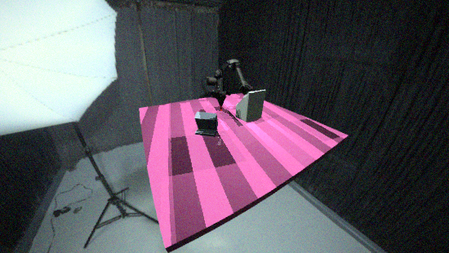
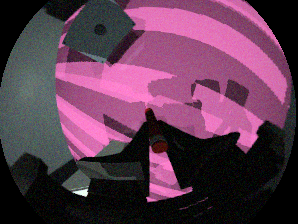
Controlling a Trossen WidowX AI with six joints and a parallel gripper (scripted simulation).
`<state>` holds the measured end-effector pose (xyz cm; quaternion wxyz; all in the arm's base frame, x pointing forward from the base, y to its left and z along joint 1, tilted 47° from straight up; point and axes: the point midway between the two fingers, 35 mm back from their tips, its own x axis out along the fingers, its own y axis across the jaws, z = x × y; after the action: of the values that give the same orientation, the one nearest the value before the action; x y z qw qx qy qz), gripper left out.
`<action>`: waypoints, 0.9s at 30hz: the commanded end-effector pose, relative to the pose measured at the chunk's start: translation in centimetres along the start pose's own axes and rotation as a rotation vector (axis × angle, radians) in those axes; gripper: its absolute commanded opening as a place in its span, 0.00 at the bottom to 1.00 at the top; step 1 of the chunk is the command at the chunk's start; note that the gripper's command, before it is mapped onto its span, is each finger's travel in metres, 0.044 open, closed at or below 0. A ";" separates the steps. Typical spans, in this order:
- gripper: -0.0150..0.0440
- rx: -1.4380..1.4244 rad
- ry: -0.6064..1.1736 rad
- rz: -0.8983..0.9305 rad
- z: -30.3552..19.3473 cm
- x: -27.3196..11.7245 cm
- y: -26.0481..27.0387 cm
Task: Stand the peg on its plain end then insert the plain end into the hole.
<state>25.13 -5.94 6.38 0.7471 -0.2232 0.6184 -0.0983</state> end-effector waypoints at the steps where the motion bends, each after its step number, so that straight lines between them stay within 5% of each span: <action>1: 0.25 0.019 -0.019 0.033 0.3 0.4 0.4; 27: 0.25 0.145 -0.216 0.230 3.8 1.3 2.0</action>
<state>28.57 -4.20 5.08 0.8248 -0.1167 0.5518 -0.0396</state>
